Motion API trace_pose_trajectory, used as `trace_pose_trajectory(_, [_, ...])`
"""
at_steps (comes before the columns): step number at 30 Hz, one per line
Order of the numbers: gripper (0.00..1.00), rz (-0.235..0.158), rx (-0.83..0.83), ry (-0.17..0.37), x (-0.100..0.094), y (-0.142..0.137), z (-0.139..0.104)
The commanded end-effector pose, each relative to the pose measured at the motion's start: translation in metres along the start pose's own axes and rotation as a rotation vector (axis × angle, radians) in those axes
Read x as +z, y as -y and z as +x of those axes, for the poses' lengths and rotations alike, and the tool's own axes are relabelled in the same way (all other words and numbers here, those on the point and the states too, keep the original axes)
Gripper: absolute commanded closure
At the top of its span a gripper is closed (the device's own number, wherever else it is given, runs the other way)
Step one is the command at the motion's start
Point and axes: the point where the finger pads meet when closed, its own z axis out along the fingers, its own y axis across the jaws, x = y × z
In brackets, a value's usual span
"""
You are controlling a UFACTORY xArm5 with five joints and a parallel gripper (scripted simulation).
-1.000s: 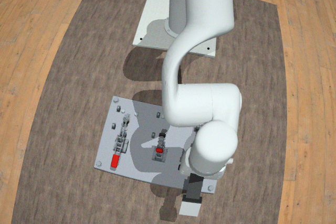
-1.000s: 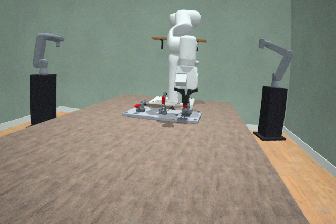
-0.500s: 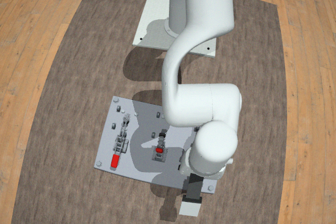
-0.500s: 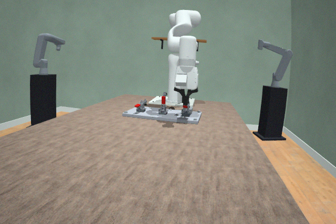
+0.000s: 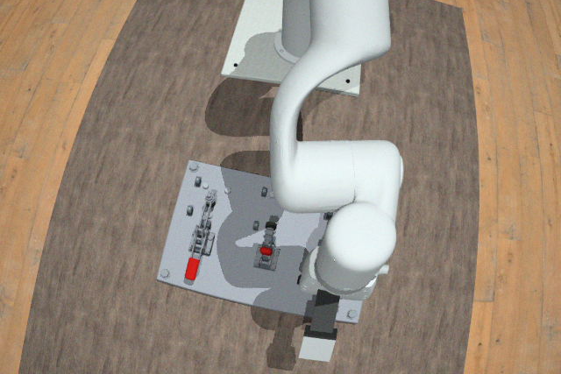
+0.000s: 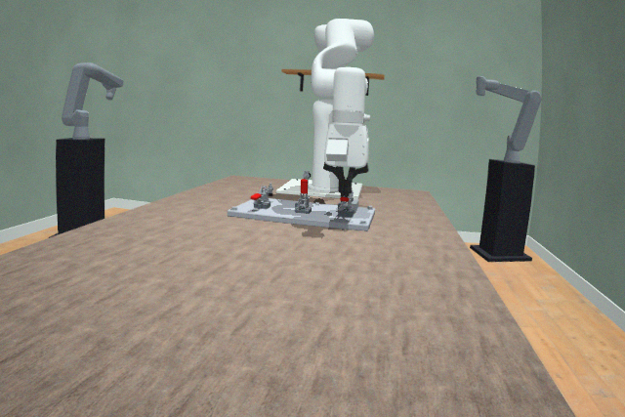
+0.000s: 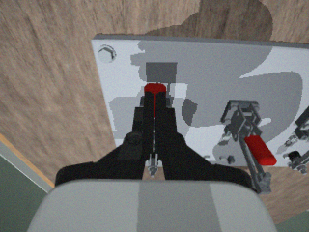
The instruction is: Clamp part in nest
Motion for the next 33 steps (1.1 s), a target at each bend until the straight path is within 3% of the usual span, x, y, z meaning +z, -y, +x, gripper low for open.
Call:
trace_pose_trajectory(1, [1.00, 0.001, 0.000, -0.004, -0.0017, 0.0004, 0.0013])
trace_pose_trajectory(33, [1.00, 0.001, 0.000, -0.004, 0.0023, 0.0003, 0.0013])
